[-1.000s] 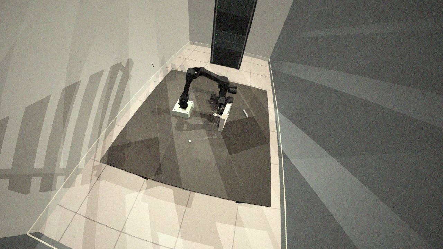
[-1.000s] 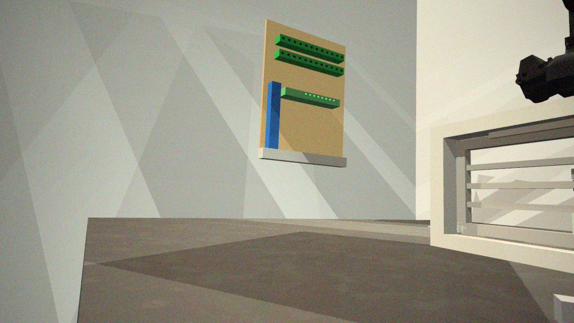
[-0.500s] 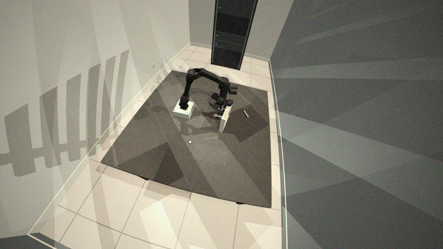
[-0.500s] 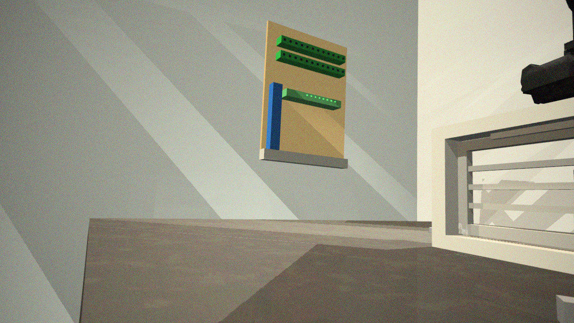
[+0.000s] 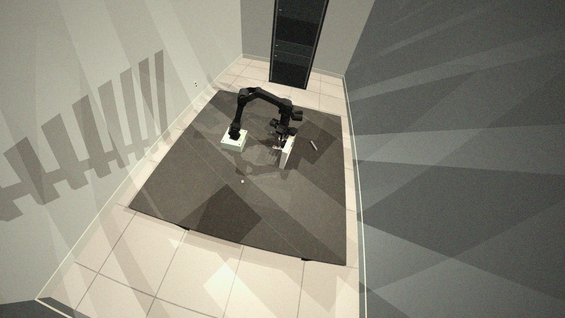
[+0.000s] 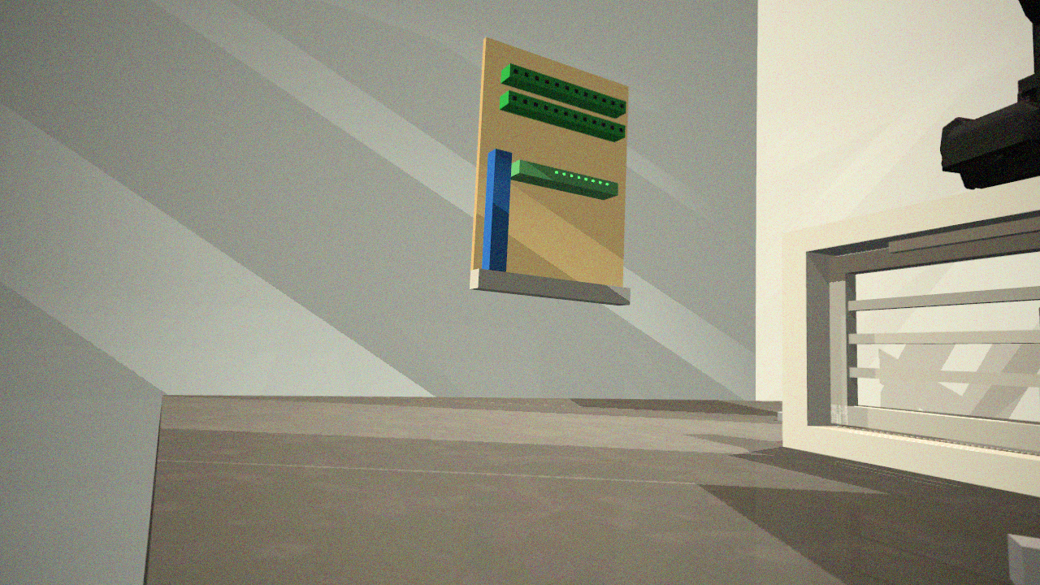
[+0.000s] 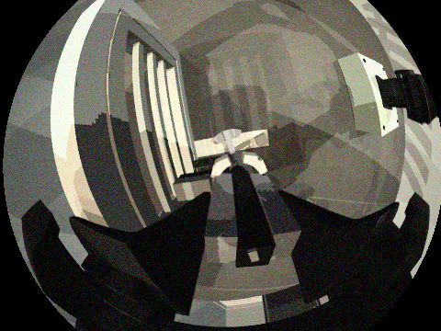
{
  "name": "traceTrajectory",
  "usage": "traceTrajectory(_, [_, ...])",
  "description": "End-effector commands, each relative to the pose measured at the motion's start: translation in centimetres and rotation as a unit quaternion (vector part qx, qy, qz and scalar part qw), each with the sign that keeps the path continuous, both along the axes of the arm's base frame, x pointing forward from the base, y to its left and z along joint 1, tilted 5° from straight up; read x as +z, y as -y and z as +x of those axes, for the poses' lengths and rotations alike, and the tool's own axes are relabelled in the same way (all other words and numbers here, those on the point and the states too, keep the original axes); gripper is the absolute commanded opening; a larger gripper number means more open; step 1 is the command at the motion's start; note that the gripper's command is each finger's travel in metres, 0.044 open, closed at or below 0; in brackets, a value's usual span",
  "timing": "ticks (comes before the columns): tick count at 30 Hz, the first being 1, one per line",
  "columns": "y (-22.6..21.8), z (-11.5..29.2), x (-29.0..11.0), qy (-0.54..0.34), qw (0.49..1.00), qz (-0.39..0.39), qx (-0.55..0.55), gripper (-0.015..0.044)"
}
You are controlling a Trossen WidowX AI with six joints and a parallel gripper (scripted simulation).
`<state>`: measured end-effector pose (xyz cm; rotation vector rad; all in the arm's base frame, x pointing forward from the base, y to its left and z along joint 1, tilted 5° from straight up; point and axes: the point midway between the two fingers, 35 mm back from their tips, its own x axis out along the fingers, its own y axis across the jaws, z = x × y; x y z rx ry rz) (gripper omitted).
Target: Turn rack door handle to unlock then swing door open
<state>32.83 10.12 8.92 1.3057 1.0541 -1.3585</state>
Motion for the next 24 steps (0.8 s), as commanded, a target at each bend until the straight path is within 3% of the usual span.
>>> traceTrajectory(1, [0.04, 0.06, -0.13, 0.000, 1.000, -0.002, -0.003, 0.0185])
traceTrajectory(24, [0.04, 0.06, -0.13, 0.000, 1.000, -0.002, -0.003, 0.0032])
